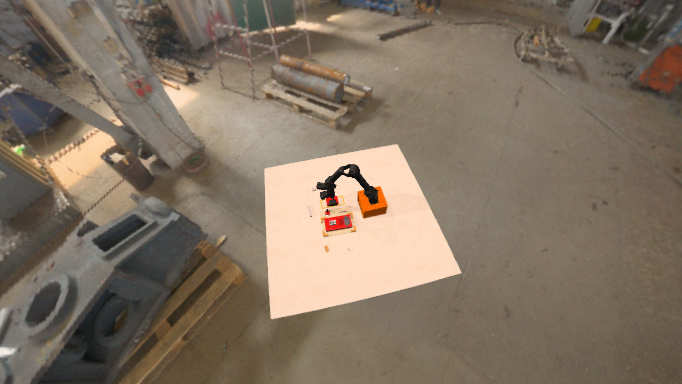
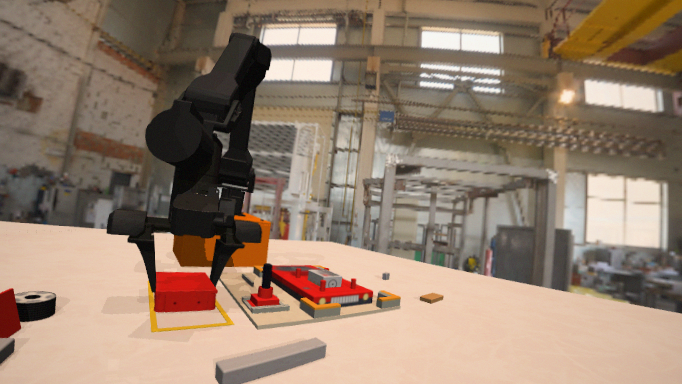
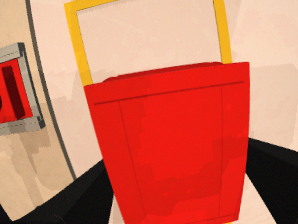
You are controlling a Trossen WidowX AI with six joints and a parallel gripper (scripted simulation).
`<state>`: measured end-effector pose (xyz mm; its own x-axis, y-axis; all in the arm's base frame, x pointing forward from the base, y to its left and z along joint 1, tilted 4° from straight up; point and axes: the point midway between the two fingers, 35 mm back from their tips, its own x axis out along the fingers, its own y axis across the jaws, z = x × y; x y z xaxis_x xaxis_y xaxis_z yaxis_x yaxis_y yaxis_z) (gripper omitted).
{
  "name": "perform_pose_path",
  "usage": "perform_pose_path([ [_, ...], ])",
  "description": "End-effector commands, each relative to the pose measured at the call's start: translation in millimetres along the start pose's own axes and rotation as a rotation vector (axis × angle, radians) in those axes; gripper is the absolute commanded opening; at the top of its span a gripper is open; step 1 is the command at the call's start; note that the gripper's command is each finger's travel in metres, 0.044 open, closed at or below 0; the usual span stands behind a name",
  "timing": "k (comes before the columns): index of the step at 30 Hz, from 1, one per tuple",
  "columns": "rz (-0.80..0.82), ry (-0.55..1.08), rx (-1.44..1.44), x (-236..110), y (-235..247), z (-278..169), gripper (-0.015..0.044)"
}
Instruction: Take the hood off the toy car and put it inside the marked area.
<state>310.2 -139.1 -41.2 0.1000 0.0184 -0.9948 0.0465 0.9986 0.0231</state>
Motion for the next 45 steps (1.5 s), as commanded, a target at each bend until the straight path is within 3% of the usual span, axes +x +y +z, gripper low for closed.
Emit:
perform_pose_path([
  [1,0.000,0.000,0.000,0,0,0,0.0315],
  [6,0.000,0.000,0.000,0,0,0,0.0440],
  [15,0.000,0.010,0.000,-72,0,2,0.0440],
  [45,0.000,0.010,0.000,-72,0,2,0.0440],
])
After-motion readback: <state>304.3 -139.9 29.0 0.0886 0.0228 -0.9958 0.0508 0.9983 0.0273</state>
